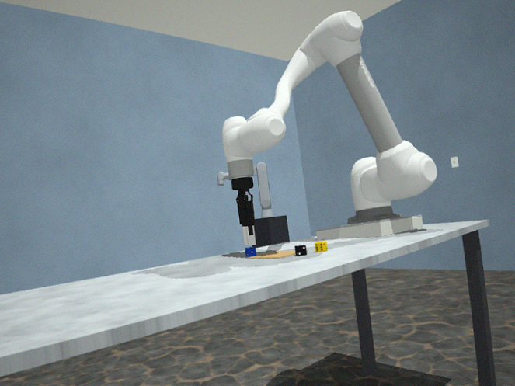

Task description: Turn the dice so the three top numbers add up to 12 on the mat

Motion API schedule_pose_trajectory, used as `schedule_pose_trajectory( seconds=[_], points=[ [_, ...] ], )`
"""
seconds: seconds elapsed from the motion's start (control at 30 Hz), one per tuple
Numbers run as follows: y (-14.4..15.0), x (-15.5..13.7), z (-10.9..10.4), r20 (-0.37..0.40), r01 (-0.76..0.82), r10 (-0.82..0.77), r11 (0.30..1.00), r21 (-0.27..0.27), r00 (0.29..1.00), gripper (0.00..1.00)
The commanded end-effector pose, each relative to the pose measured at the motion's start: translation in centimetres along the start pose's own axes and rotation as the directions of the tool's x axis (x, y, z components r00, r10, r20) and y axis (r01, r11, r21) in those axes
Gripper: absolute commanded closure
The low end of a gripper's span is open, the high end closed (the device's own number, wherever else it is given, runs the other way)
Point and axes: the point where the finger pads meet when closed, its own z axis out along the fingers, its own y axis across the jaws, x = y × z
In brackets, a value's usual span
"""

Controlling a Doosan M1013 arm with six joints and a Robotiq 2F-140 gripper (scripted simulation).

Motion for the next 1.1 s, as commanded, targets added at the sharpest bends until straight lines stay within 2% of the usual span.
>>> schedule_pose_trajectory(
  seconds=[0.0,0.4,1.07],
  points=[
    [0.0,0.0,0.0,0.0,0.0,0.0,1.0,0.0,1.0,0.72],
    [0.0,0.0,0.3,0.0,0.0,0.0,1.0,0.0,1.0,0.72],
    [0.0,0.0,3.3,0.0,0.0,0.0,1.0,0.0,1.0,0.72]
  ],
)
